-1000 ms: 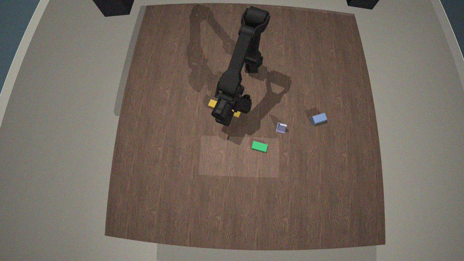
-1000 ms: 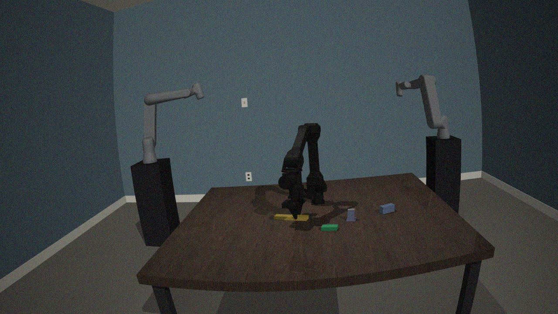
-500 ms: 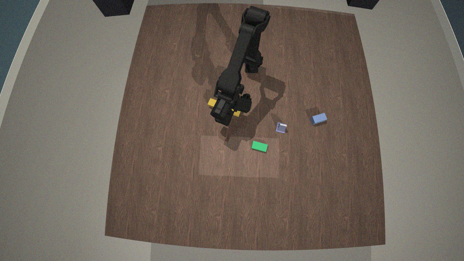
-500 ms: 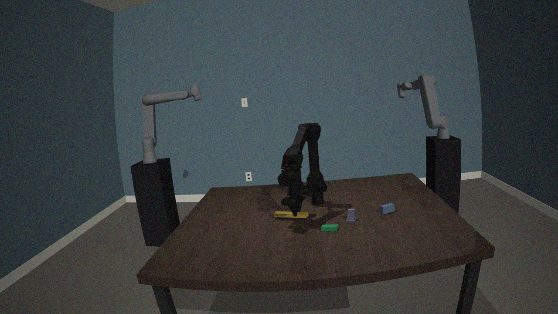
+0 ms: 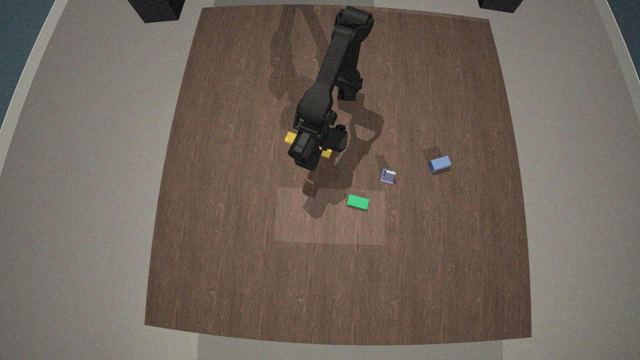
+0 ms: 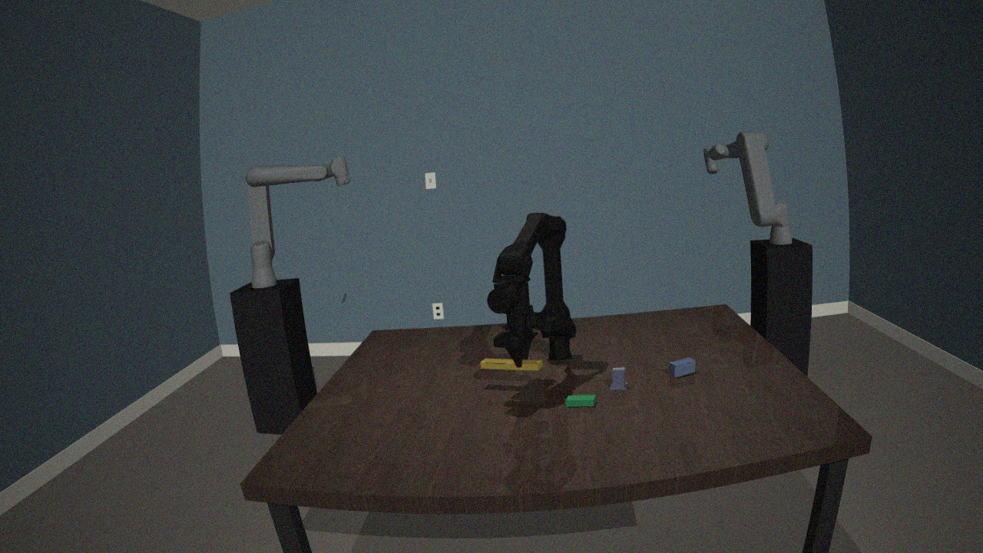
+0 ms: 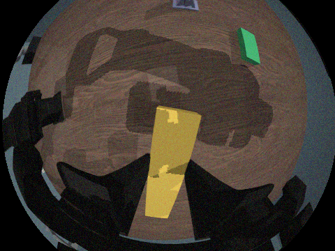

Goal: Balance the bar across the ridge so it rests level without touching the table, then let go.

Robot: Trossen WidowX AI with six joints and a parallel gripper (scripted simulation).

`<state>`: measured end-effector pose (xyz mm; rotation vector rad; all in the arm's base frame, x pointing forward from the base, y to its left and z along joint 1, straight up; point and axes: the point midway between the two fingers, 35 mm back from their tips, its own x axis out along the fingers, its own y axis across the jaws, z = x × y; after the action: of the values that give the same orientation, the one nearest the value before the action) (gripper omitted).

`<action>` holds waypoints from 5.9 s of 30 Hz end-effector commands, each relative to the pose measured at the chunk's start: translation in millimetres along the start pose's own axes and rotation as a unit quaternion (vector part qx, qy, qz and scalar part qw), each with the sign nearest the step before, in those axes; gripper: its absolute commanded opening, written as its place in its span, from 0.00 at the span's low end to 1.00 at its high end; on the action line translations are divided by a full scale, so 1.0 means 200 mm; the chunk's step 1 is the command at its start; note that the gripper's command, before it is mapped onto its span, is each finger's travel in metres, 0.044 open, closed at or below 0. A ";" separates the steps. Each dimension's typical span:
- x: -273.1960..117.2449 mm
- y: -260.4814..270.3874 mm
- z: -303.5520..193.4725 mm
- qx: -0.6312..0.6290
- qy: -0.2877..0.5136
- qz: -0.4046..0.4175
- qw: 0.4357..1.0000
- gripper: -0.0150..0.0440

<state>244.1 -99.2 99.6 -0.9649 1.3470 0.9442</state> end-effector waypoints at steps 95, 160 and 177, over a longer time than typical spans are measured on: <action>-0.28 -0.06 1.27 0.659 -0.013 0.004 0.752 0.25; -0.06 -0.07 1.26 0.660 -0.013 0.004 0.751 0.25; -0.05 -0.07 1.26 0.660 -0.013 0.004 0.751 0.25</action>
<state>340.1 133.5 110.3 0.1774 1.5341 -0.1553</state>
